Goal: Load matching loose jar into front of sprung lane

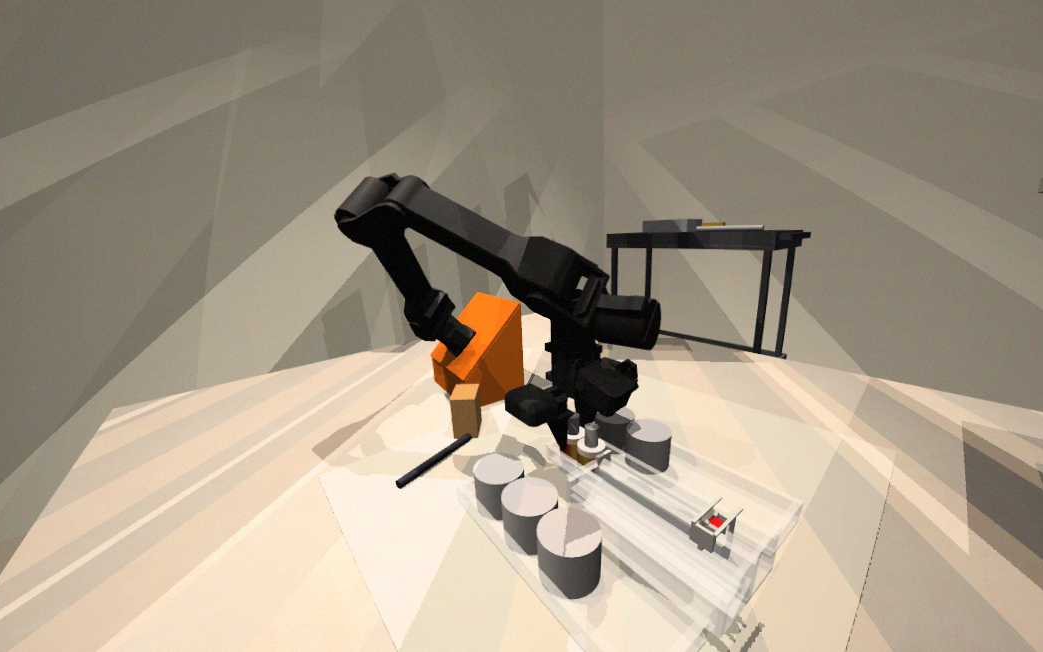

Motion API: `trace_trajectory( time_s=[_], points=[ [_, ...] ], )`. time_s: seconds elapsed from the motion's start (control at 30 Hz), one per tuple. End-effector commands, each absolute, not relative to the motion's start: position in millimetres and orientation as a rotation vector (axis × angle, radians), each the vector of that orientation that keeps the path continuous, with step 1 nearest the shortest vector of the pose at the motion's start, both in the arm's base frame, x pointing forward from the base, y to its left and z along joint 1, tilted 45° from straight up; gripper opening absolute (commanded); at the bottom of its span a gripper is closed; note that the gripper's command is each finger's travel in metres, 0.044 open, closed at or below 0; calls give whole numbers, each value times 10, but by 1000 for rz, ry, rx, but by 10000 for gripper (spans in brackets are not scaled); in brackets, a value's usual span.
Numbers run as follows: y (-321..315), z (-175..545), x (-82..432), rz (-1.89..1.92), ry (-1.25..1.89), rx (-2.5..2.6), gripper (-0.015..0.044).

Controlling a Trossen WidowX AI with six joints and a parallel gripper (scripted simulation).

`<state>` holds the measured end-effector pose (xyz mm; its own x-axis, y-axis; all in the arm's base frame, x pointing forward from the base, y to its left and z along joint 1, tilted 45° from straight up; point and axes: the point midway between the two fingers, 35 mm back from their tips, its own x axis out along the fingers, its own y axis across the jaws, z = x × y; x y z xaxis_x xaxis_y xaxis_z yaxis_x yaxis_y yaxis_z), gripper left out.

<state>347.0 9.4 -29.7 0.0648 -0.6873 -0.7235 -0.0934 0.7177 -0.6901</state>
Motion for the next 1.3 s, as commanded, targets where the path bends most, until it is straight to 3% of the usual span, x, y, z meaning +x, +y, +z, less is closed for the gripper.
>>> trace_trajectory(
  time_s=[0.0,1.27],
  points=[
    [63,-297,3496,-514,1447,-686,0],
    [57,-297,3440,-514,1447,-686,0]
  ],
)
